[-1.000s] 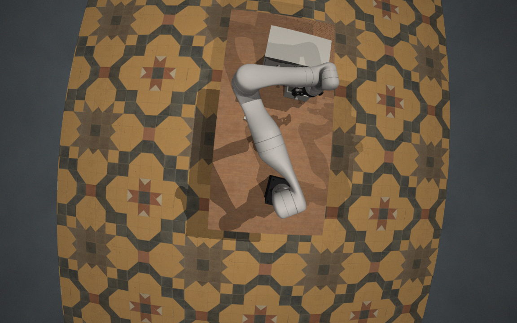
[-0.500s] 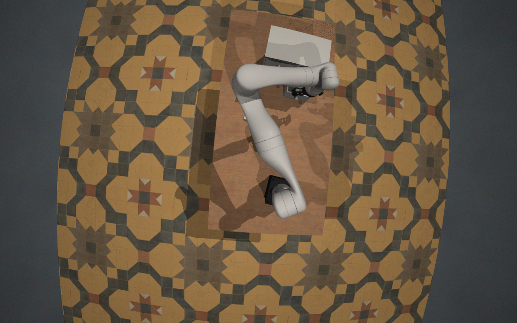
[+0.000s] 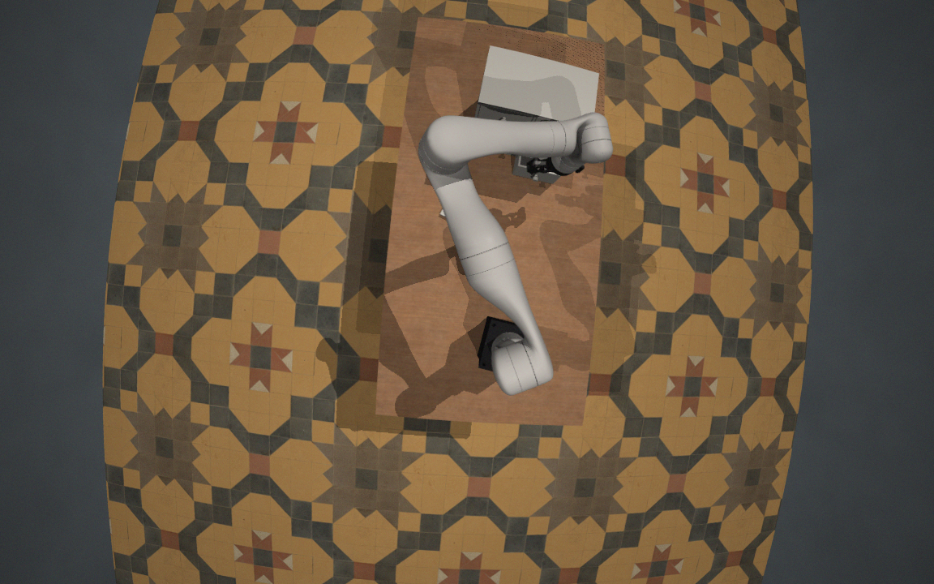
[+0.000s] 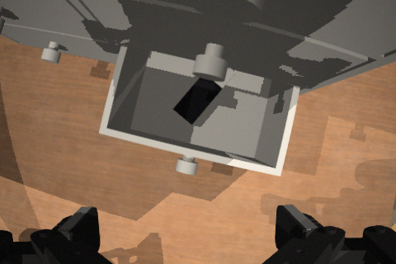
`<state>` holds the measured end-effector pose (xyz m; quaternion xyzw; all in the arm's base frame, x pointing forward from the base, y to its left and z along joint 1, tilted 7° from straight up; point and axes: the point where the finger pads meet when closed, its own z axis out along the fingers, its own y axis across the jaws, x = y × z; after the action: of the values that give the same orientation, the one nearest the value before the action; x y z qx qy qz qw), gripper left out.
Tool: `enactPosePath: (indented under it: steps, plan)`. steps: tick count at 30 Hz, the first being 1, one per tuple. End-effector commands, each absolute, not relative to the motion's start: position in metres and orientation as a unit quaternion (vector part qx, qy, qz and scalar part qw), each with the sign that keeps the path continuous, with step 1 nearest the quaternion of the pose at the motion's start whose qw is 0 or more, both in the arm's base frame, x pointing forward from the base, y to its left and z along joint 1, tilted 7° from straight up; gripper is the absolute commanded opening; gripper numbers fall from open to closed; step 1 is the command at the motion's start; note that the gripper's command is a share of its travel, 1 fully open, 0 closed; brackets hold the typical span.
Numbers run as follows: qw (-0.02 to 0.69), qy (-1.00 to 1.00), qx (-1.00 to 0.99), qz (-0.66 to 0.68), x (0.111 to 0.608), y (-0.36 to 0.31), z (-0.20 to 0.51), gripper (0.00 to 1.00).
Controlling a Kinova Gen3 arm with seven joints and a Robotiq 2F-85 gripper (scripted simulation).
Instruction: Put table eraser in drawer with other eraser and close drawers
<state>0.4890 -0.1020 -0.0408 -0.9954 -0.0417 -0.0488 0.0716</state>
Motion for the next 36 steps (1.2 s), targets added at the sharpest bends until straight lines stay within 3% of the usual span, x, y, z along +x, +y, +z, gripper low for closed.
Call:
enactPosePath:
  steps: [1,23,36]
  plan:
    - [0.072,-0.042,-0.995,-0.050,0.490,-0.102,-0.040,1.00]
    - [0.071,-0.039,-0.995,-0.049,0.488,-0.102,-0.038,1.00]
    - [0.064,0.021,-0.997,-0.028,0.436,-0.100,0.012,1.00]
